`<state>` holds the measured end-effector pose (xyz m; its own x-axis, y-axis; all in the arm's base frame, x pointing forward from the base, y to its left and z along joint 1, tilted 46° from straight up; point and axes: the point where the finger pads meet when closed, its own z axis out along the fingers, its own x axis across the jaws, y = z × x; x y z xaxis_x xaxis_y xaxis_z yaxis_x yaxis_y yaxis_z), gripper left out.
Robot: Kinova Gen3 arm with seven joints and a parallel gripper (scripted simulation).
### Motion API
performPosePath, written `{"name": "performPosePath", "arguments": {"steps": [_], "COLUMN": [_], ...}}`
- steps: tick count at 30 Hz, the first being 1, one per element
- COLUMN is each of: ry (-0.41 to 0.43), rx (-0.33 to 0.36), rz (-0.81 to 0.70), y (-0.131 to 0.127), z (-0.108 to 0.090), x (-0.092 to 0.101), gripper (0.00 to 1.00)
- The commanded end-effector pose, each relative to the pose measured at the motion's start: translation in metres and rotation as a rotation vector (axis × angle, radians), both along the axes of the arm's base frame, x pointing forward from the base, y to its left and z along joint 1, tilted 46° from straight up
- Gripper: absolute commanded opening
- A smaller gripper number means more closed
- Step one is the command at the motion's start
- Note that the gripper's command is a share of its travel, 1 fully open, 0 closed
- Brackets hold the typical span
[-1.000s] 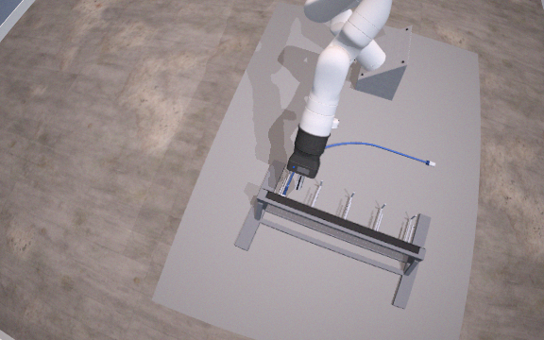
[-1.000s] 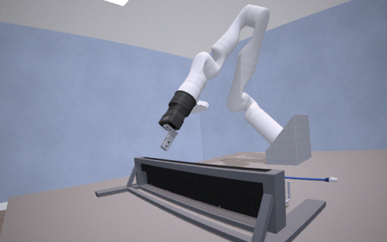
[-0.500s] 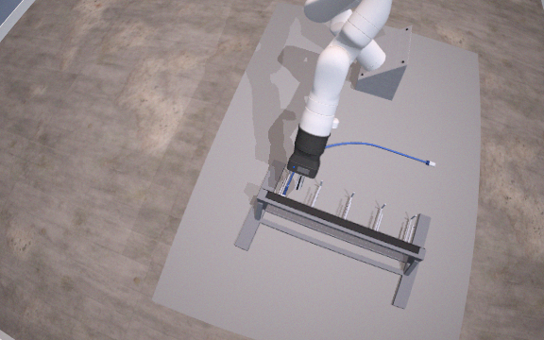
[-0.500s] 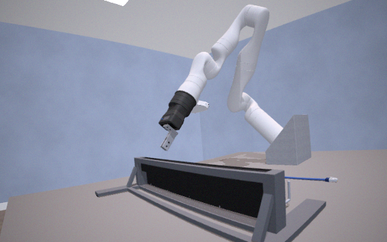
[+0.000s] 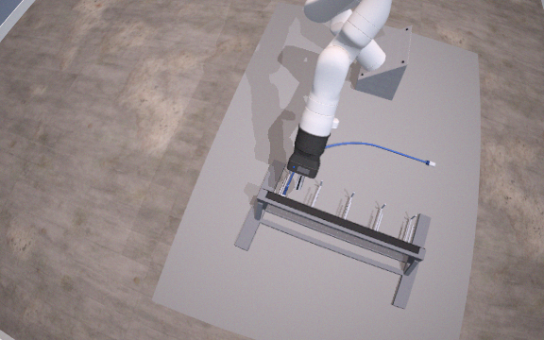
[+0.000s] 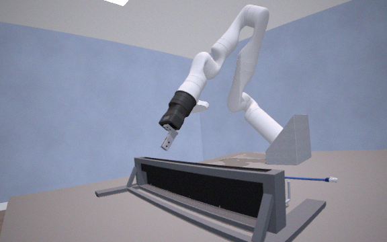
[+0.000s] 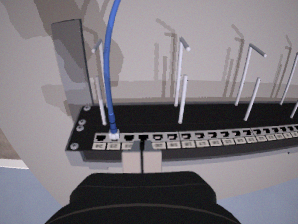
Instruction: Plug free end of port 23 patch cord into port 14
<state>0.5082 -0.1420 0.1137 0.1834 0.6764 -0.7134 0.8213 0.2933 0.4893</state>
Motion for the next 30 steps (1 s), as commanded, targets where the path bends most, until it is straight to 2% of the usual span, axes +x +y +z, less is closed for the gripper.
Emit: {"name": "performPosePath", "arguments": {"steps": [1,18,30], "ry": [0.011,0.01,0.013], "rx": [0.004,0.004,0.003], "rz": [0.003,0.001,-0.001], "y": [0.0004,0.0005,0.0077], "z": [-0.002,-0.0016,0.0042], "x": [-0.0017,-0.0023,-0.0113], "gripper": [0.0,0.0,0.0]}}
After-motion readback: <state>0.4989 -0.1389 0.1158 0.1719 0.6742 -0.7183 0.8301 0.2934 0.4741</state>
